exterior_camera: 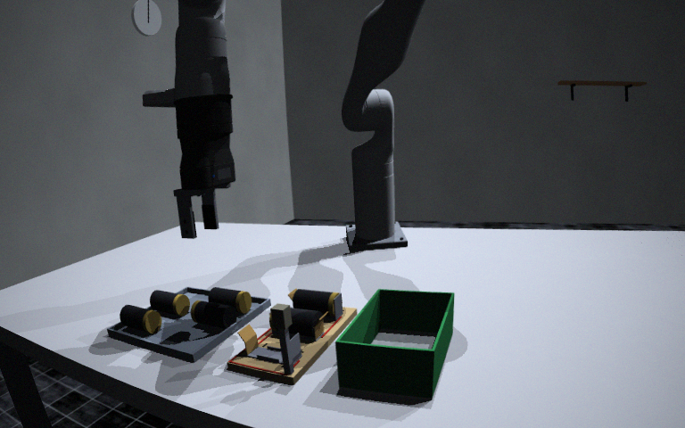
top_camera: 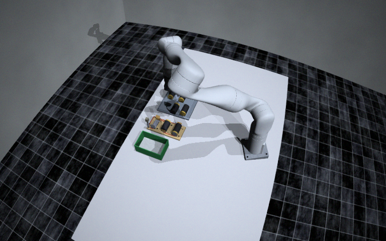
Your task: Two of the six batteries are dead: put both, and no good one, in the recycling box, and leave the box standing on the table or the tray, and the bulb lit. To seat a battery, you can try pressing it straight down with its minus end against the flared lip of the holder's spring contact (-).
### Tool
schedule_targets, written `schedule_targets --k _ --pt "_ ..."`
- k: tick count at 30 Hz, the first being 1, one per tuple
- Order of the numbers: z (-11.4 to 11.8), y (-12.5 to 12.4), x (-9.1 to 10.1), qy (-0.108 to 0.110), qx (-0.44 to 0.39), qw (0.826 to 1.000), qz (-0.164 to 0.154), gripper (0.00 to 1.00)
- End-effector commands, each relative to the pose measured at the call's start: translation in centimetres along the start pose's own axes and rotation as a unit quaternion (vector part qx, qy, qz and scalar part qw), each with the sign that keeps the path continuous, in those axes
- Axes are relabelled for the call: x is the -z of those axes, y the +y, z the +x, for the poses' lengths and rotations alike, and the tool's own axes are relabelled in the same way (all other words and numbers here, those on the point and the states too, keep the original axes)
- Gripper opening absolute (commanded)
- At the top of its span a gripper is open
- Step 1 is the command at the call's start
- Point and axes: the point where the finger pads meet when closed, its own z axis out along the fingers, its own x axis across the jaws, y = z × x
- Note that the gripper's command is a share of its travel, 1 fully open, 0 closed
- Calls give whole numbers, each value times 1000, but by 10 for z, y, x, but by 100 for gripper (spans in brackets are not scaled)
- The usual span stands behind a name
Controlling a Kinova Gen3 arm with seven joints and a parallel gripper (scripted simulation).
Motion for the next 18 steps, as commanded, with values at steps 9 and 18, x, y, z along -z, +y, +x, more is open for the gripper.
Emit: schedule_targets --k 9,18 --pt "0 0 1 -1 -7 1000 0 90" --pt "0 0 1 -1 -11 1000 0 90"
